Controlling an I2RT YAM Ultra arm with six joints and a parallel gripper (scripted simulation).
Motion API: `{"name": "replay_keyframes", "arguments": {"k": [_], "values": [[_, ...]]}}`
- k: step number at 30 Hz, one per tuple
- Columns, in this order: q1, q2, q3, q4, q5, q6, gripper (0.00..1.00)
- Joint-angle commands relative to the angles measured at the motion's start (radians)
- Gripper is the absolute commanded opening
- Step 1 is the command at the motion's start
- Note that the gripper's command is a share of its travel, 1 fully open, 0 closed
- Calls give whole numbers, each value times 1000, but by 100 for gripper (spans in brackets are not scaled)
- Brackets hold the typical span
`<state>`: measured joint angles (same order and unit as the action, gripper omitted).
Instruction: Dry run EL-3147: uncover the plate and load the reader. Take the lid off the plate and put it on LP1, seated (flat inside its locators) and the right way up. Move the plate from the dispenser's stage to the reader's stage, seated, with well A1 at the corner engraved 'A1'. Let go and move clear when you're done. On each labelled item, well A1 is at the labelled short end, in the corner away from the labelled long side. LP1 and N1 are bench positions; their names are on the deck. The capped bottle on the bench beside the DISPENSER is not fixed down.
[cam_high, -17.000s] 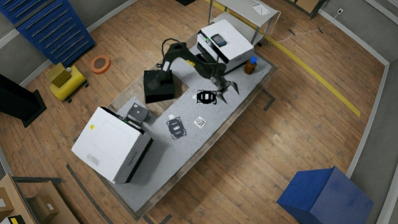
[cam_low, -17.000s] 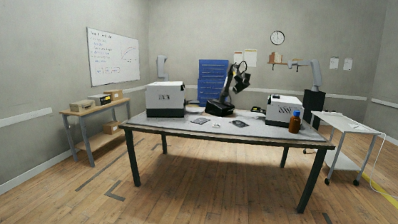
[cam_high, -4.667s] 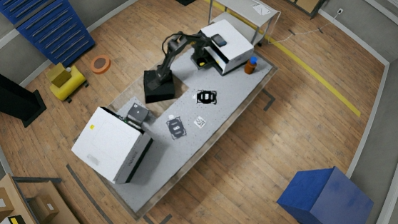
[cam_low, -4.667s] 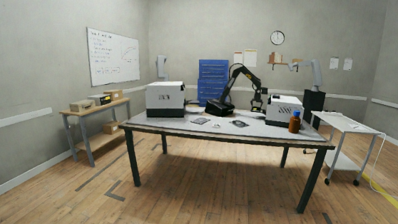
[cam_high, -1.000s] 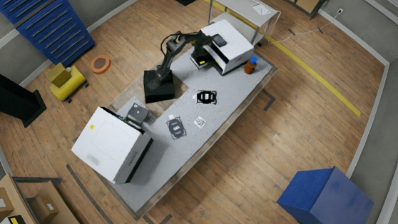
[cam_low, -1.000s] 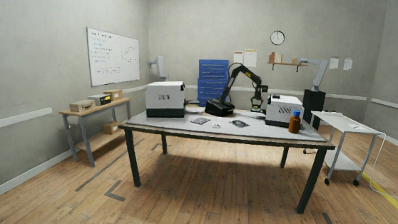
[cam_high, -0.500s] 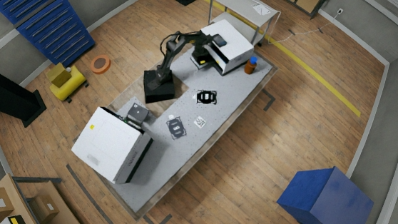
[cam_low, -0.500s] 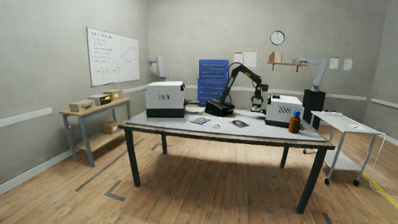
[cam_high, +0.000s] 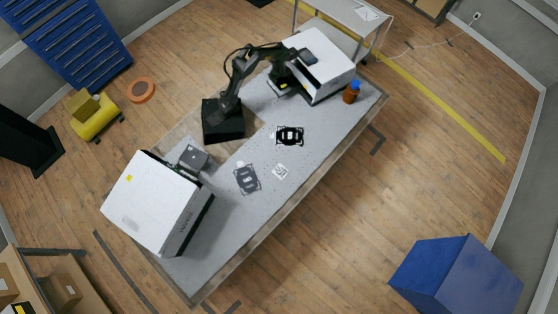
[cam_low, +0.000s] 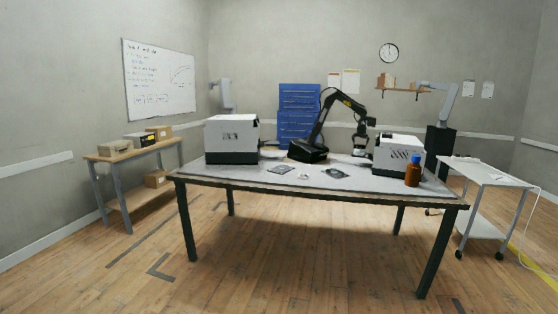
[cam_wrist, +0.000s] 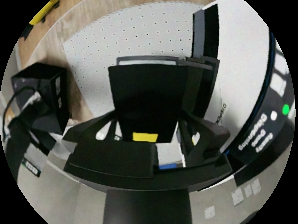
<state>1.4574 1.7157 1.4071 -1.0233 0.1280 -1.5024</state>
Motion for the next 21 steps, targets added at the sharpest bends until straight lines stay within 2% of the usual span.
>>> {"name": "replay_keyframes", "arguments": {"k": [1, 21], "values": [[4, -40, 37, -26, 3, 6, 85], [23, -59, 109, -127, 5, 18, 85]]}}
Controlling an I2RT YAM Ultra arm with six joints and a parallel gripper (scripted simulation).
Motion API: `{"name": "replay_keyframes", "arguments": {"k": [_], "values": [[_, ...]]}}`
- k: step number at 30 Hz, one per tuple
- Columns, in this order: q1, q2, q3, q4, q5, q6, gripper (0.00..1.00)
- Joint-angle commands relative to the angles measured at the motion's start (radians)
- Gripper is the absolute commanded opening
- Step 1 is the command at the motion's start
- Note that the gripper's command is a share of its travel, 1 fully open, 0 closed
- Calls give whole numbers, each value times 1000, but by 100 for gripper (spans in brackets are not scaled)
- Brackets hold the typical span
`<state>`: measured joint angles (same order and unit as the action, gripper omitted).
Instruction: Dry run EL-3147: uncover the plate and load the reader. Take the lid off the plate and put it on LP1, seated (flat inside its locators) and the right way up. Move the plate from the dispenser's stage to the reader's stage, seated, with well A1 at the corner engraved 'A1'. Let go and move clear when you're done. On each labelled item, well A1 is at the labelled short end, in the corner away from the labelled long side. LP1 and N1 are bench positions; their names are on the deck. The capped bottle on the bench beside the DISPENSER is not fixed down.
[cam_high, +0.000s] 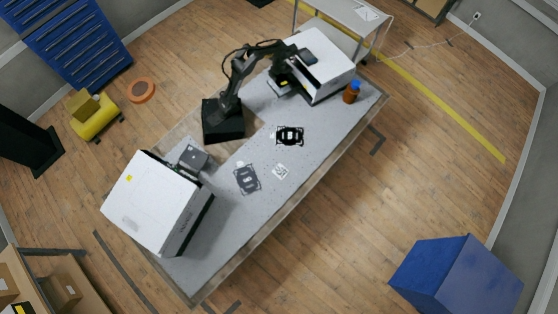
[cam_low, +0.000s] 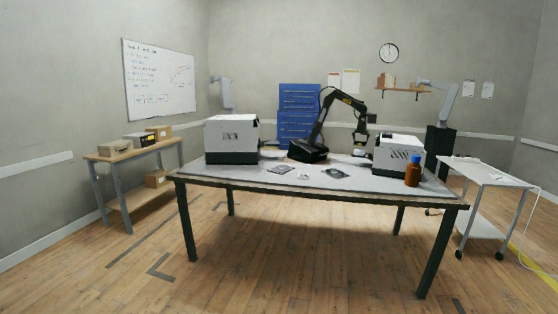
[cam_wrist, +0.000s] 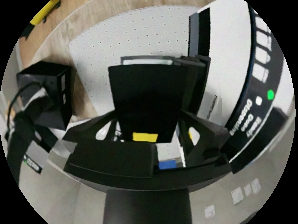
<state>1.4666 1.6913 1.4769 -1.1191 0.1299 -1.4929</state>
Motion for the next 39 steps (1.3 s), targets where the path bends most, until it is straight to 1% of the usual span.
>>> {"name": "replay_keyframes", "arguments": {"k": [1, 8, 13, 23, 30, 32, 34, 39], "values": [[13, -34, 44, -38, 4, 9, 85], [17, -42, 70, -77, 5, 11, 85], [20, -48, 77, -87, 4, 12, 85], [23, -50, 127, -135, 6, 17, 85], [26, -51, 126, -142, 6, 17, 85], [26, -52, 125, -137, 3, 16, 85], [23, -53, 125, -108, 2, 17, 85], [8, -54, 115, -112, 1, 17, 85]]}}
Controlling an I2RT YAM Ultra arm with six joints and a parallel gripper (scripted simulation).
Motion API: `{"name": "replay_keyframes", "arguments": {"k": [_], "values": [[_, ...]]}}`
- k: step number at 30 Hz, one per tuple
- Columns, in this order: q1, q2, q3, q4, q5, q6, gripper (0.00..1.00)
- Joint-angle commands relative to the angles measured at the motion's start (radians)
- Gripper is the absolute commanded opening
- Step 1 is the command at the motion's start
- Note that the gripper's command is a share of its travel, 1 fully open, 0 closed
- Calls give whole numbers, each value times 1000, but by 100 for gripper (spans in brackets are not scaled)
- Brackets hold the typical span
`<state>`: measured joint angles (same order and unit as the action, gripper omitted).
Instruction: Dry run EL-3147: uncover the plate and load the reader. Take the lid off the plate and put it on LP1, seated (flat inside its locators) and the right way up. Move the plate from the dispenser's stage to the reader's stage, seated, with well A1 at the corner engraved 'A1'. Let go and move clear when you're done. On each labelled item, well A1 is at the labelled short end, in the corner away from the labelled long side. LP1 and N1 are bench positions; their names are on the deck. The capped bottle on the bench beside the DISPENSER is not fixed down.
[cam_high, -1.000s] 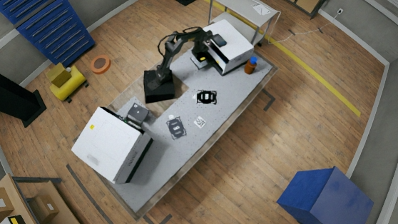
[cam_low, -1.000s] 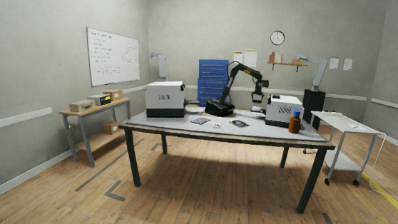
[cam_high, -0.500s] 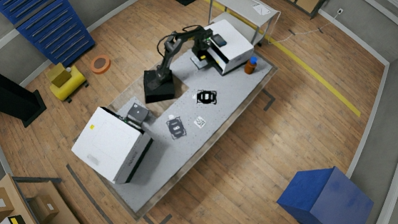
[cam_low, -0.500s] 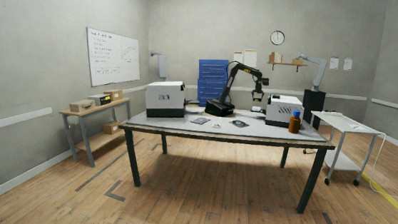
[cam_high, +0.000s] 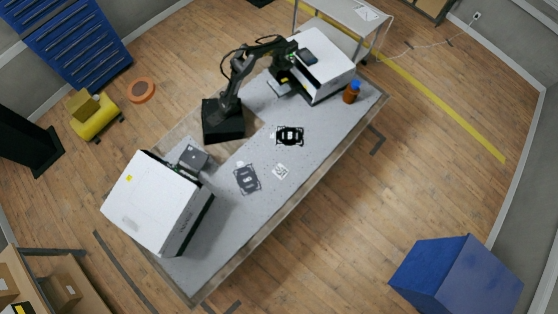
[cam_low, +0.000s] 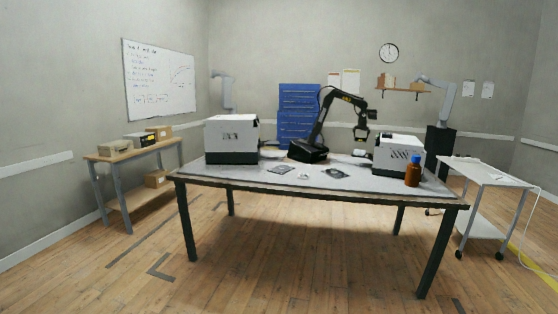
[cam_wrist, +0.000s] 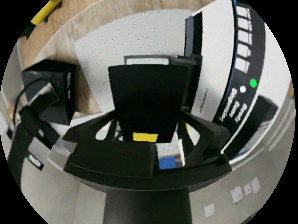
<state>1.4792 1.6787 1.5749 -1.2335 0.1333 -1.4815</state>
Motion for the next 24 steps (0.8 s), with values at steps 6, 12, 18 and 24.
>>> {"name": "replay_keyframes", "arguments": {"k": [6, 12, 18, 24], "values": [[-35, 0, -13, 16, -14, 17, 85], [-68, 8, -11, 21, -20, 32, 85], [-116, 16, -23, 26, -30, 55, 85], [-156, 5, -25, 34, -38, 74, 85]]}}
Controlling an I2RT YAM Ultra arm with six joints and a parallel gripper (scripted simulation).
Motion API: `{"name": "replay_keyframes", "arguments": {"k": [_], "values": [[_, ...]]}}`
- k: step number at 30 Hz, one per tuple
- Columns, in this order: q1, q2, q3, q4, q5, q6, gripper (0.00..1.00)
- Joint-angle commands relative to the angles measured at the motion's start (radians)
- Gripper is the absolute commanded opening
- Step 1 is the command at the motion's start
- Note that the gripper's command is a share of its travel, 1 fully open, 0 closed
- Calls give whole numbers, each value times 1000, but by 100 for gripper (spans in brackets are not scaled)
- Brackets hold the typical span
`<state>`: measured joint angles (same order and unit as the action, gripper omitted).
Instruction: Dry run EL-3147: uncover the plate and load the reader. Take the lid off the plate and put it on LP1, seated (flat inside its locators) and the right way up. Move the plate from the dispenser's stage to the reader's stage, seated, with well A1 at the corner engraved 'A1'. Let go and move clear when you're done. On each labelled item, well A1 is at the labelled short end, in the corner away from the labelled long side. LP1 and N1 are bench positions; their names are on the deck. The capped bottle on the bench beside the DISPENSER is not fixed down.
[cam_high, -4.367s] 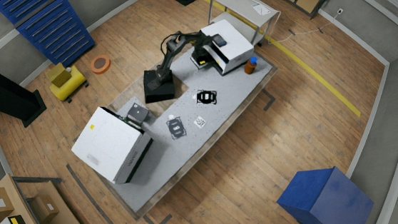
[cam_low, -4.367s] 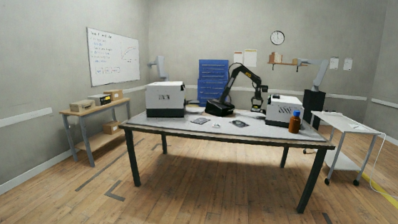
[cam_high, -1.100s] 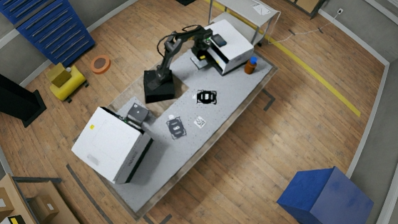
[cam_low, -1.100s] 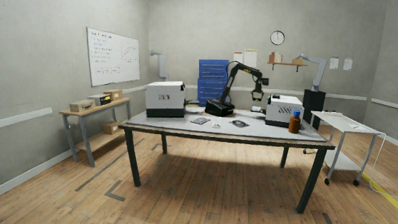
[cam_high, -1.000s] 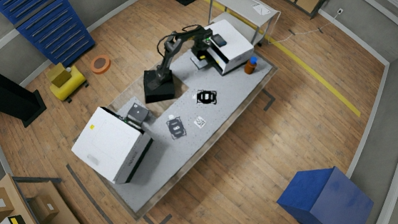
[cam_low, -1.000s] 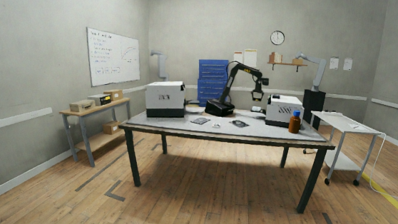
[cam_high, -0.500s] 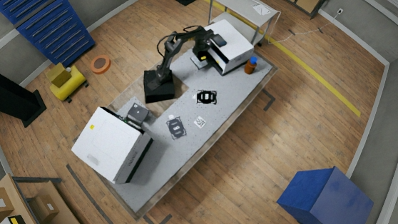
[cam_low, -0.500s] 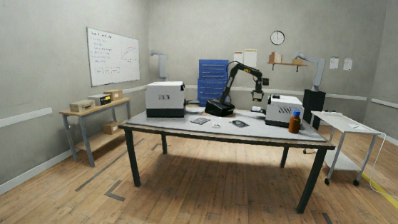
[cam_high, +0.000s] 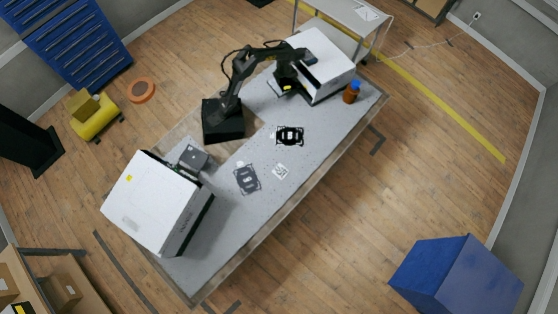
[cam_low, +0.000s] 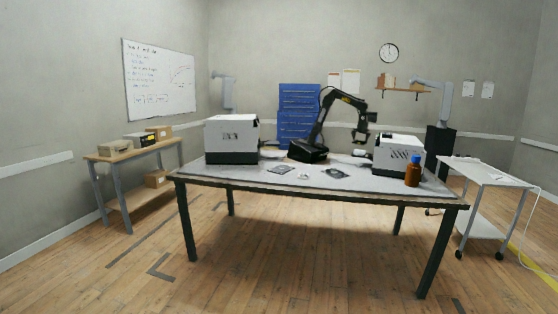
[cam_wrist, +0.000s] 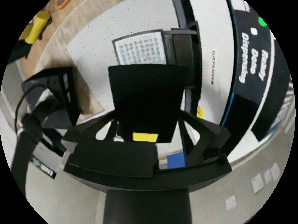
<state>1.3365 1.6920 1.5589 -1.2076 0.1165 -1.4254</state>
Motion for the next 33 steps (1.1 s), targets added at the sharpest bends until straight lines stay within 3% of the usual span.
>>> {"name": "replay_keyframes", "arguments": {"k": [1, 33], "values": [[-14, -8, -9, 8, -21, 18, 85], [-252, 46, -37, 47, -68, 136, 85]]}}
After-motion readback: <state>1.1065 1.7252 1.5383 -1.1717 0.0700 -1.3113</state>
